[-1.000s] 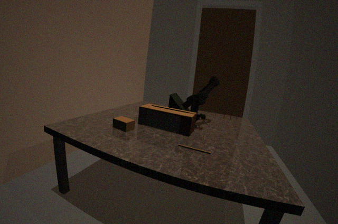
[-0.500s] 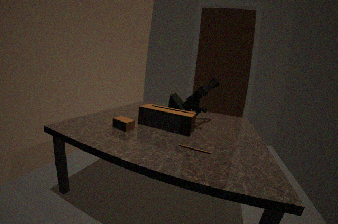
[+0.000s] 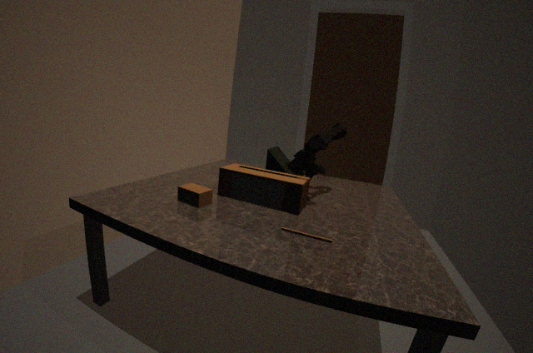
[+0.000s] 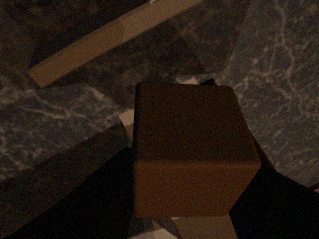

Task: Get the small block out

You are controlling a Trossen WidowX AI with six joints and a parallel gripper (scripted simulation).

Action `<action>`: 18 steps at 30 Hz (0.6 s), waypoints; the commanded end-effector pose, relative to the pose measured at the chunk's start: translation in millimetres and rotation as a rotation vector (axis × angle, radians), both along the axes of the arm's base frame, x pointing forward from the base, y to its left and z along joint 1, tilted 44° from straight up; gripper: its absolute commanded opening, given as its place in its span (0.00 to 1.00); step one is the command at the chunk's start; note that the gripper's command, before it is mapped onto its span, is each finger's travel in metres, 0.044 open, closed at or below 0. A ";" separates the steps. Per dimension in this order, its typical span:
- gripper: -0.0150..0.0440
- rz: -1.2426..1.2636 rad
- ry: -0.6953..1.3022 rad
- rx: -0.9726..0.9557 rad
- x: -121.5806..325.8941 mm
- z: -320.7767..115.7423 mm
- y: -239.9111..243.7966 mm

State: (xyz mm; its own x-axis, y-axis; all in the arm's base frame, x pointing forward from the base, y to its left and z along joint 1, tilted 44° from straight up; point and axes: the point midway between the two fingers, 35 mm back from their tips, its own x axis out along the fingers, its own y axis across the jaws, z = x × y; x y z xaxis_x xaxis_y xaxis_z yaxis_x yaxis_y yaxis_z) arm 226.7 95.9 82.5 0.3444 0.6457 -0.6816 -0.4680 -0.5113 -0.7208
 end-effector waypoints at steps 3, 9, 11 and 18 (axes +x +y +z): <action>0.25 -0.150 0.149 0.090 1.3 4.4 -2.4; 0.25 -0.305 0.309 0.176 1.0 6.4 -5.1; 0.25 -0.357 0.363 0.205 0.9 7.2 -6.0; 0.25 -0.538 0.552 0.304 0.5 9.9 -9.1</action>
